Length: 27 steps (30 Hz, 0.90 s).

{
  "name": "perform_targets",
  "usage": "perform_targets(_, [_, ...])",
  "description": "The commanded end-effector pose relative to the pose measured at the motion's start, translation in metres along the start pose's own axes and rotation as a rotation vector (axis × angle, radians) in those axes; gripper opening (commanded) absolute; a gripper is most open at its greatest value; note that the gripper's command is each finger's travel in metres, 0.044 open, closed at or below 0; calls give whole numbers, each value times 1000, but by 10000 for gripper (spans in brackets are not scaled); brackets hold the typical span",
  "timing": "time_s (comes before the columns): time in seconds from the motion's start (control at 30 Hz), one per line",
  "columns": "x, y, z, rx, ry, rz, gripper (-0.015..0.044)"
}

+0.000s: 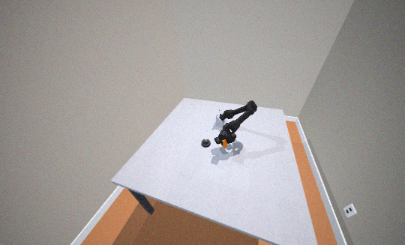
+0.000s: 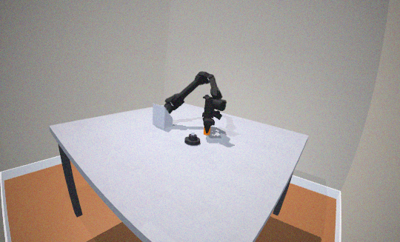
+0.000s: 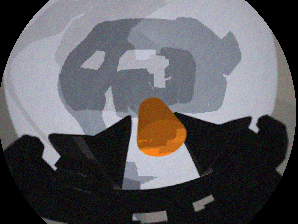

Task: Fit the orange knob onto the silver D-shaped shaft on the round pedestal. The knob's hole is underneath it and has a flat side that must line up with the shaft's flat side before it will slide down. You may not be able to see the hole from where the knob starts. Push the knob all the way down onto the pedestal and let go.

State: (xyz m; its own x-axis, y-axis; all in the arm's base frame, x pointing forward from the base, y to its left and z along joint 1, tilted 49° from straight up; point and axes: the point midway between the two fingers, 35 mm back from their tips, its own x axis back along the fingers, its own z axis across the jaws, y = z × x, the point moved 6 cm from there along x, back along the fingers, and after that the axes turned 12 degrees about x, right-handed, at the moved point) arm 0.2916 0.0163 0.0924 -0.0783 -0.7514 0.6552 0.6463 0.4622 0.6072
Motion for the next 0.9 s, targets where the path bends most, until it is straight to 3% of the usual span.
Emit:
perform_targets(0.0, [34, 1, -4, 3, -14, -1, 345])
perform_targets(0.13, [75, 0, -1, 0, -9, -5, 440])
perform_targets(0.87, [46, 0, -3, 0, -11, -4, 440])
